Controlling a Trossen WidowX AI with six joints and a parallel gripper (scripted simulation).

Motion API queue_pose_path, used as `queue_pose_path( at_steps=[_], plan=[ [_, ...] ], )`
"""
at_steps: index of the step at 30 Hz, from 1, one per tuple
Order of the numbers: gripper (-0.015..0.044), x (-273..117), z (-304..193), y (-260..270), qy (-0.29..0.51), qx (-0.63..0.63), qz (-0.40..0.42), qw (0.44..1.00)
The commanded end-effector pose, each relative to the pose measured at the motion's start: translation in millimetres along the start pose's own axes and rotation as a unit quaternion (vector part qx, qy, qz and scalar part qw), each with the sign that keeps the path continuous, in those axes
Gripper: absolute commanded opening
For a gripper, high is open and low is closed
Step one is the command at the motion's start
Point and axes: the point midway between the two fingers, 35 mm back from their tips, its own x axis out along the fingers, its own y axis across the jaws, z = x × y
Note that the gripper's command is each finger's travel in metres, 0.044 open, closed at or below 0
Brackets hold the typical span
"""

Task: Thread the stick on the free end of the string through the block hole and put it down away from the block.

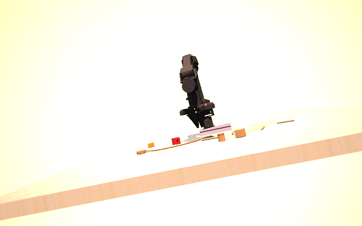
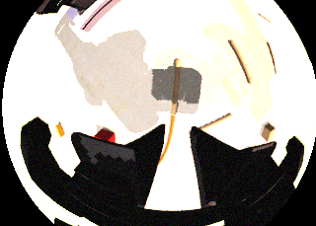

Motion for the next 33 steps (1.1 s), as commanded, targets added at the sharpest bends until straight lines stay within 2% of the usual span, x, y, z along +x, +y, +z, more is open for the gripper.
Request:
queue_pose_path(
  at_steps=[1, 33],
  plan=[
    [0.0121, 9.8, 1.5, 0.9, -0.005, -0.003, 0.004, 1.000],
    [0.0121, 54.4, 3.2, 2.4, -0.006, -0.003, 0.004, 1.000]
  ],
)
